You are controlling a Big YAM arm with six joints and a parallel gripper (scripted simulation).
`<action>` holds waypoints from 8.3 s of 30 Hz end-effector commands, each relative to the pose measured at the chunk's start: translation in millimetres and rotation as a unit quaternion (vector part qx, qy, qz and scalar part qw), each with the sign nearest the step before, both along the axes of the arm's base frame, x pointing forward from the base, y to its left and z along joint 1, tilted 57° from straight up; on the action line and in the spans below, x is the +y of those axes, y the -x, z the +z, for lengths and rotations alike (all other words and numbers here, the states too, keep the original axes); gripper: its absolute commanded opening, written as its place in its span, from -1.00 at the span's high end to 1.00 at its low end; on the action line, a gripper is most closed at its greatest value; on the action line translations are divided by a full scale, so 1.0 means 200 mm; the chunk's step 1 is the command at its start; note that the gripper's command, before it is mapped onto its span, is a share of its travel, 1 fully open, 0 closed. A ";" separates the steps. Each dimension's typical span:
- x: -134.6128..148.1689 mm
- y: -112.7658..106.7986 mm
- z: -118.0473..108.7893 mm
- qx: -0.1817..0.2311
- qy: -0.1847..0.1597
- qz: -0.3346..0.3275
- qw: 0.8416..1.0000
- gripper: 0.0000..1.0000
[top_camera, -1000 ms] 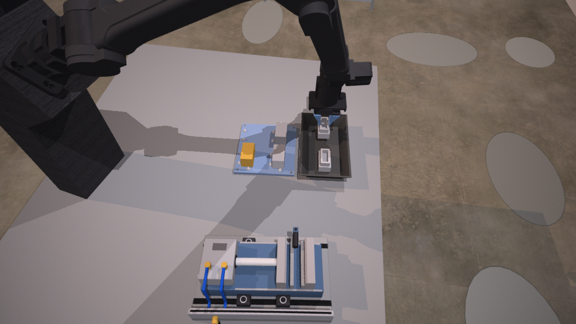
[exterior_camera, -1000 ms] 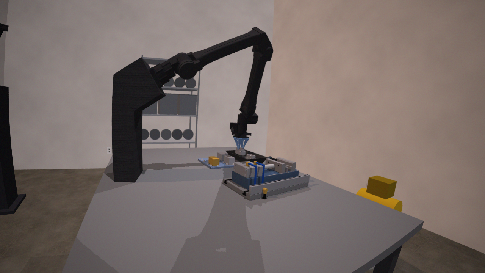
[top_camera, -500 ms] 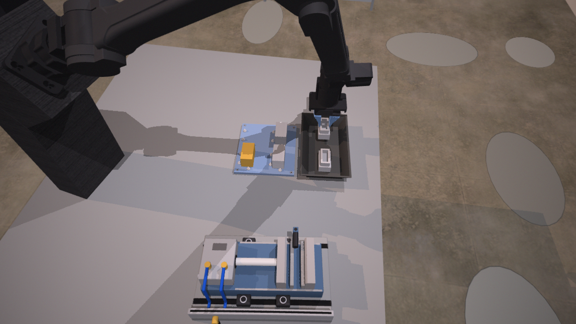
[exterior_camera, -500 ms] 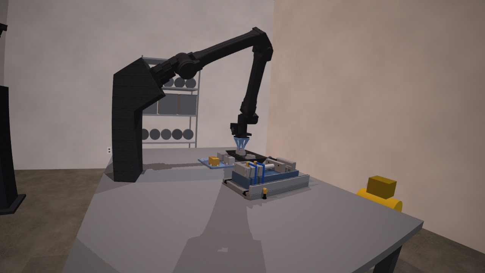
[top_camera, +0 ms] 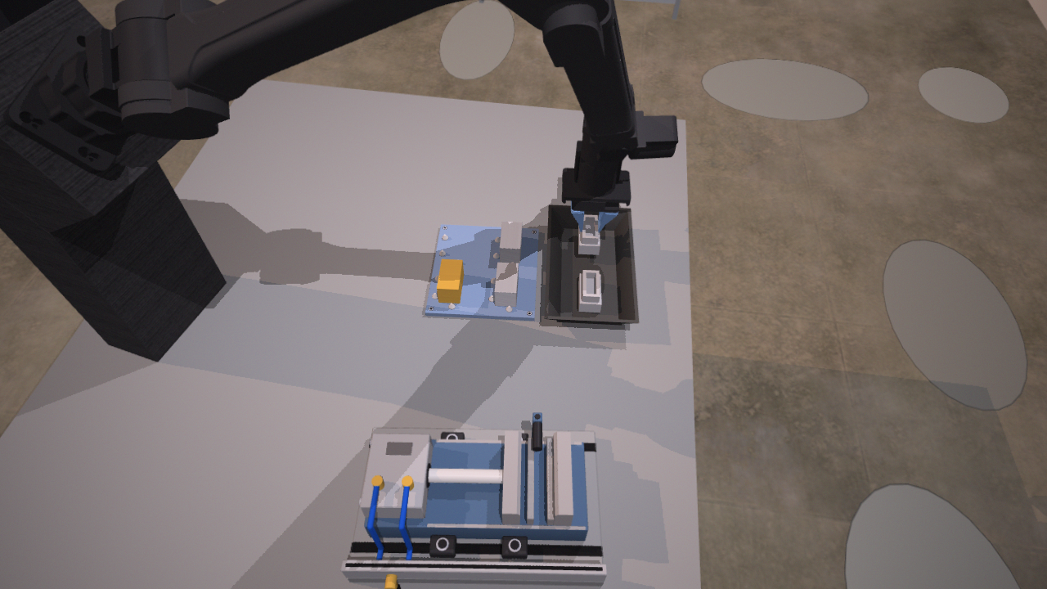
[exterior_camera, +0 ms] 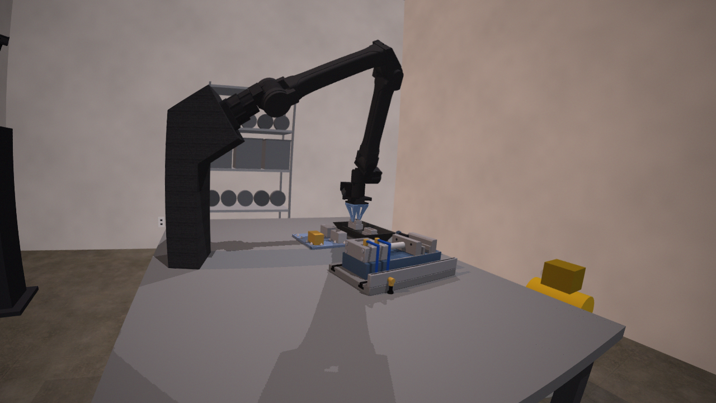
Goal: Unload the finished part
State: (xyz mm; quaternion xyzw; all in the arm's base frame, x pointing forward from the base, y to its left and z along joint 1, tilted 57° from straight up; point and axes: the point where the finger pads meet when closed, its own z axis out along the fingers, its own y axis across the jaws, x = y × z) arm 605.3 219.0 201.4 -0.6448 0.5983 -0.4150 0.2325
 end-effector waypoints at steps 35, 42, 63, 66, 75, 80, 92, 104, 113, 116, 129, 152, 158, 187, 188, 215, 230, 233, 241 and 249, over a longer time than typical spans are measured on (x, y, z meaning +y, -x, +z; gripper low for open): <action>0.01 -0.05 0.09 -0.018 -0.007 0.003 1.000 1.00; 0.01 -0.05 0.09 -0.018 -0.007 0.003 1.000 1.00; 0.01 -0.05 0.09 -0.018 -0.007 0.003 1.000 1.00; 0.01 -0.05 0.09 -0.018 -0.007 0.003 1.000 1.00; 0.01 -0.05 0.09 -0.018 -0.007 0.003 1.000 1.00; 0.00 -0.06 0.09 -0.018 -0.007 0.003 1.000 1.00; -0.01 -0.07 0.06 -0.015 -0.005 0.002 1.000 1.00; 0.03 -0.07 0.08 -0.020 -0.008 0.009 1.000 1.00; -0.01 -0.11 0.05 -0.016 -0.006 0.003 1.000 1.00; 0.00 -0.10 0.05 -0.016 -0.006 0.005 1.000 1.00; -0.01 -0.11 0.06 -0.018 -0.007 0.003 1.000 1.00; -0.01 -0.11 0.06 -0.018 -0.007 0.003 1.000 1.00; -0.01 -0.11 0.06 -0.018 -0.007 0.003 1.000 1.00; -0.01 -0.10 0.05 -0.017 -0.006 0.003 1.000 -0.28; -0.01 -0.10 0.05 -0.017 -0.006 0.003 1.000 -0.28; 0.09 0.17 0.19 -0.013 -0.011 0.010 1.000 -0.28; 0.15 0.46 0.40 -0.015 -0.014 0.010 1.000 -0.28; 0.16 0.51 0.41 -0.013 -0.012 0.010 1.000 -0.28; 0.18 0.54 0.40 -0.006 -0.007 0.010 1.000 -0.28; 0.18 0.54 0.46 -0.015 -0.015 0.011 1.000 1.00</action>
